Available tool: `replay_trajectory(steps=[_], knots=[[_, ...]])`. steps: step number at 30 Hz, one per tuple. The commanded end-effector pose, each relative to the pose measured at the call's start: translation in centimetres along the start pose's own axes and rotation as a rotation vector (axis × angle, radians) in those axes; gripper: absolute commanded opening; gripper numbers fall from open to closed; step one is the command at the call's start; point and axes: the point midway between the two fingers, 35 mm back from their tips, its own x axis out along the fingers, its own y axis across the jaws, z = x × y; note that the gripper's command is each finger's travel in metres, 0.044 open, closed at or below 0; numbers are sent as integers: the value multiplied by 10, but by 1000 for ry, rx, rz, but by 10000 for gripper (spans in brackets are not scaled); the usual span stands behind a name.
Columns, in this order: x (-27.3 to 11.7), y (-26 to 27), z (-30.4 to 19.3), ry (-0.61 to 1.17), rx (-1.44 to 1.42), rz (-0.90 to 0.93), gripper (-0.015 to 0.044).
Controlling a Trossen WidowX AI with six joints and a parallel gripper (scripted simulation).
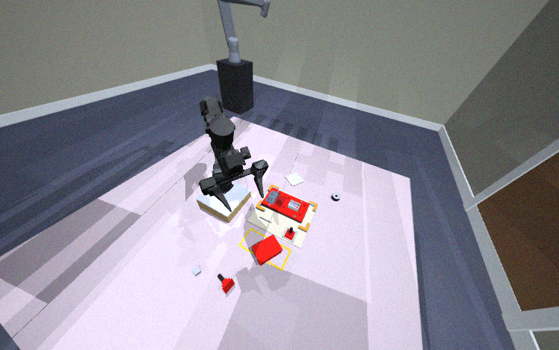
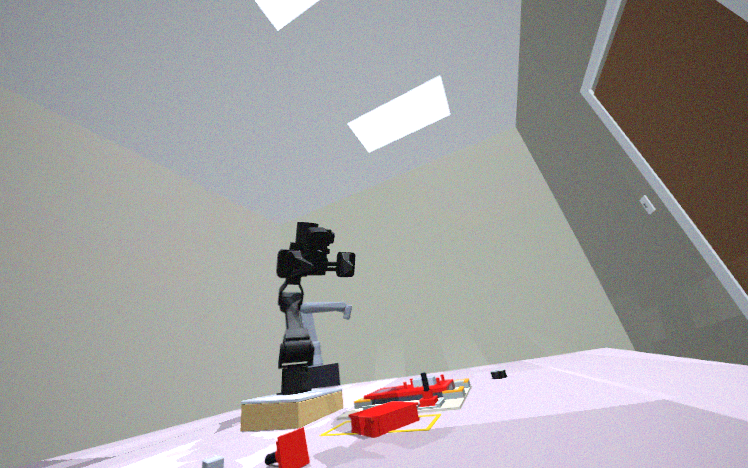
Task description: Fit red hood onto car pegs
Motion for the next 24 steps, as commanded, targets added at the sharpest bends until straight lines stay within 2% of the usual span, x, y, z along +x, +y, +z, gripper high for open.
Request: replay_trajectory(steps=[1, 13, 24], knots=[[22, 3, -7, 133, -185, 23, 440], [82, 16, -45, 493, -715, 218, 440], [128, 33, -98, 762, -1191, 568, 440]])
